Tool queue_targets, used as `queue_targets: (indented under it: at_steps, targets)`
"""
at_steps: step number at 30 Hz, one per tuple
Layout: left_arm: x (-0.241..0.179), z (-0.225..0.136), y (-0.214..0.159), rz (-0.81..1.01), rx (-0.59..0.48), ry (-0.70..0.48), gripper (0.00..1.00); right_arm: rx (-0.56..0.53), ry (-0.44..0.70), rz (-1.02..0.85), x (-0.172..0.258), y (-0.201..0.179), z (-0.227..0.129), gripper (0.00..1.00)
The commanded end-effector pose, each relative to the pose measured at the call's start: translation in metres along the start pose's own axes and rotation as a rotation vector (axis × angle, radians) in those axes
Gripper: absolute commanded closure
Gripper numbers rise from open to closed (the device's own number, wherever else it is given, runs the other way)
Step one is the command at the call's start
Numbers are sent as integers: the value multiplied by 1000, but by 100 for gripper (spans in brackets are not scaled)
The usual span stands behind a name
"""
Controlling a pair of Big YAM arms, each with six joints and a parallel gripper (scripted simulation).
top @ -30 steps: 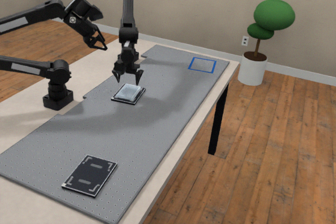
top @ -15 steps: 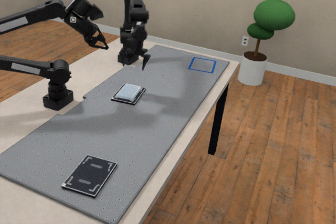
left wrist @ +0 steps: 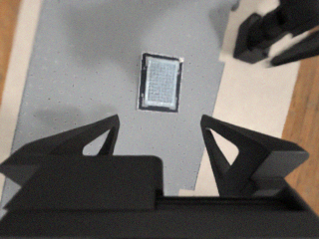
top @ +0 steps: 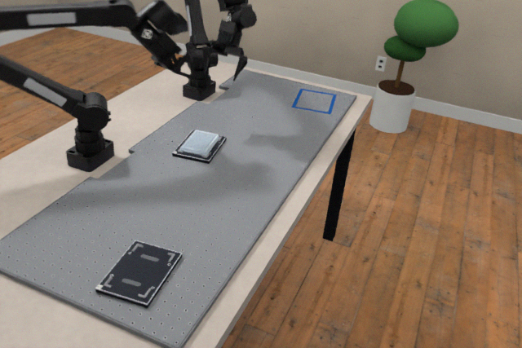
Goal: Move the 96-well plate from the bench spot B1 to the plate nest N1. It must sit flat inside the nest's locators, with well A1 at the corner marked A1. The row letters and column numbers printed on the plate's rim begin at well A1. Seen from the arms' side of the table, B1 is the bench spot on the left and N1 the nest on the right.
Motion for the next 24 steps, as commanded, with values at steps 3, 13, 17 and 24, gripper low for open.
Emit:
queue_targets:
  at_steps: [3,13,17,24]
  targets:
    - [-5,-50,-18,65,-214,58,0,91,83,-243,-13,39,37,0]
    - [-30,-87,-55,132,-441,124,0,319,215,-457,-19,27,111,0]
    - [-40,-95,-67,164,-516,150,0,460,257,-545,-25,11,144,0]
    - [-41,-100,-67,172,-540,156,0,597,286,-607,-26,-8,166,0]
Point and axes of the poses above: on each arm, the point where the finger pads meet when closed, its own z axis out along the fingers, its own x axis across the jaws, y = z × x, the point moved 8 cm from there along -z, back along the fingers, and after that the axes turned 8 degrees about z, right-handed, at the moved point
